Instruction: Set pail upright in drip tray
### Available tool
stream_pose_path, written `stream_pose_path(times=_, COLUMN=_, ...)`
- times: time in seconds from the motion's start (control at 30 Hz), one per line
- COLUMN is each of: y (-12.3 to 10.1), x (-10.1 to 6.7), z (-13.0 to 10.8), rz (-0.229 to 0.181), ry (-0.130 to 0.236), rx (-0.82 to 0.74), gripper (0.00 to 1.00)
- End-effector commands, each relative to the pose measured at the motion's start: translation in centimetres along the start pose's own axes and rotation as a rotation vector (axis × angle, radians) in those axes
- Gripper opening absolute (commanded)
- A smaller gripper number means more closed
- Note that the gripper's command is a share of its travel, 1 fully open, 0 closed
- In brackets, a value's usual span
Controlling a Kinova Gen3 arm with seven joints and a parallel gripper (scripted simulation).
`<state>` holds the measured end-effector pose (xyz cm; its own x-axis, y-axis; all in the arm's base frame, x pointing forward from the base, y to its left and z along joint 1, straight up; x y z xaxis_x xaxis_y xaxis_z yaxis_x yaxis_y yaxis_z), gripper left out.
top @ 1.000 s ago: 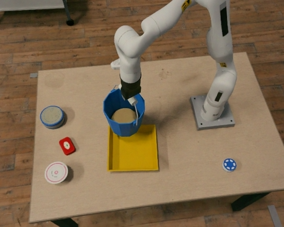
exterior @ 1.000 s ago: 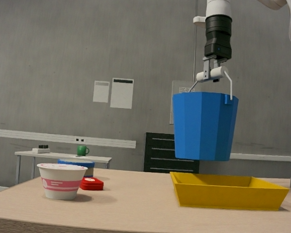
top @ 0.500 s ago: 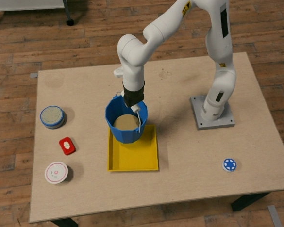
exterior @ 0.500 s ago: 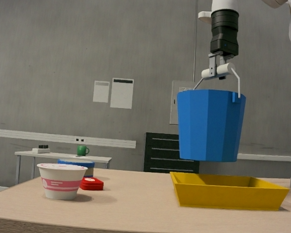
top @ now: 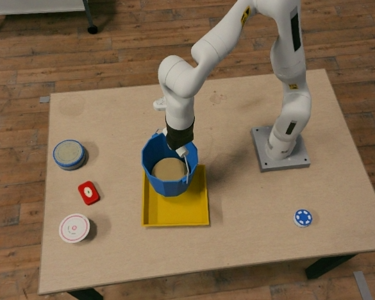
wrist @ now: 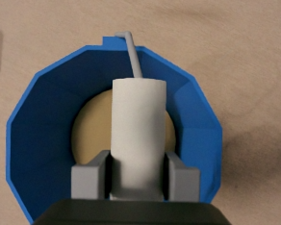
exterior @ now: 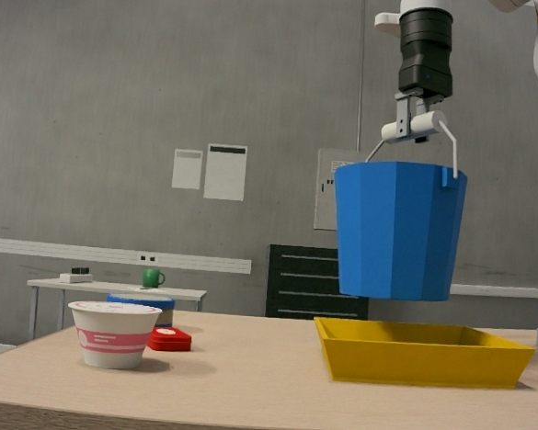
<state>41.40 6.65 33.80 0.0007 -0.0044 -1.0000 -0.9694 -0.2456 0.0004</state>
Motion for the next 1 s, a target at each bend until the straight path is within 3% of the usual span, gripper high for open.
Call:
stream_pose_path(times=0.0, y=-0.1, x=-0.1, z=0.7, rz=-0.002, ry=0.0, rx=0.0, gripper=0.0)
stream_pose_path(times=0.97, y=-0.4, x=-0.1, z=3.9, rz=-0.002, ry=0.0, rx=0.0, gripper=0.0)
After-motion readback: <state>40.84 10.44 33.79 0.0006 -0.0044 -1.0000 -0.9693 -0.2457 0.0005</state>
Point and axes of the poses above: the point where the finger pads meet when closed, its own x axis out along the fingers, its own y axis across the jaws, z = x × y, the point moved 4 cm from there along -x, back along the fingers, and after that the axes turned 8 degrees about x, right-handed, at the moved point
